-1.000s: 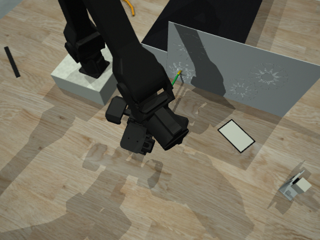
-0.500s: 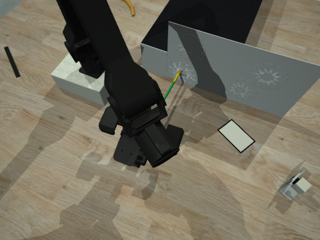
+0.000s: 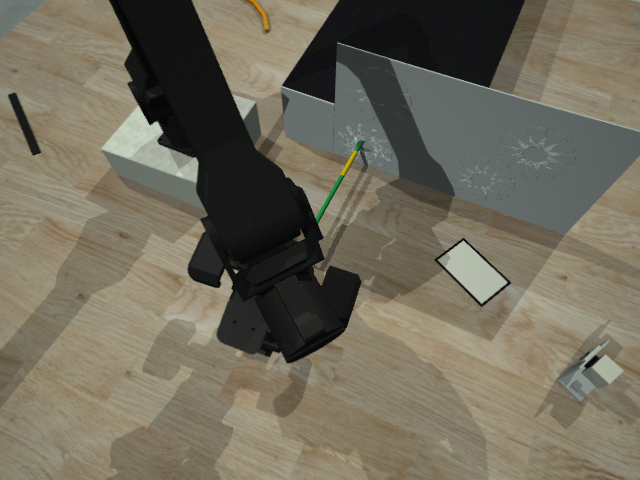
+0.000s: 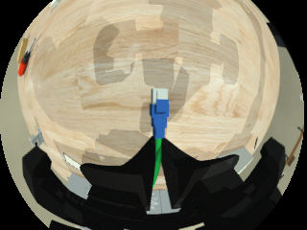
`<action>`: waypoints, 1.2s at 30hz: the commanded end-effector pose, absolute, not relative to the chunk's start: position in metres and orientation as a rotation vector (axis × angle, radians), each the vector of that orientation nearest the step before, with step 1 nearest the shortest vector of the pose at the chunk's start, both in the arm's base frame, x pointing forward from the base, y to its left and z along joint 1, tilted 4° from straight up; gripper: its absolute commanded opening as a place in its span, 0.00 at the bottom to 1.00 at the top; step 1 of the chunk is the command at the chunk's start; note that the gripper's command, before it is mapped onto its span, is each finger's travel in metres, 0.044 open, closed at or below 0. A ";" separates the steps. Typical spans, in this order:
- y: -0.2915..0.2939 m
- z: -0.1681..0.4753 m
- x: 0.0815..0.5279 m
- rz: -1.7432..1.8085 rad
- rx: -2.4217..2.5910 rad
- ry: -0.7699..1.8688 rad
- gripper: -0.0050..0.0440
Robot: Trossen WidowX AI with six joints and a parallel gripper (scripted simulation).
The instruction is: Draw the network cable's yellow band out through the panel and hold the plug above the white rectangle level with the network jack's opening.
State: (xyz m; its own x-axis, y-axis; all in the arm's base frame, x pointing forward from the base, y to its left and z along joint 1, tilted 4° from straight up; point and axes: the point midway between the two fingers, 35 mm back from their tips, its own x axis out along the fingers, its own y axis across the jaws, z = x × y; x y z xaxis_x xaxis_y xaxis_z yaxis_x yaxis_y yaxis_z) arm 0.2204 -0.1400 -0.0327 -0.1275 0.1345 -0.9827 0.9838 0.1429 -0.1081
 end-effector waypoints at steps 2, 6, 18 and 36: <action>-0.145 -0.023 0.239 -1.080 1.142 1.399 0.00; -0.143 -0.022 0.254 -1.027 1.121 1.374 0.00; -0.128 -0.015 0.312 -0.819 1.041 1.273 0.00; -0.110 -0.018 0.345 -0.650 0.999 1.283 0.00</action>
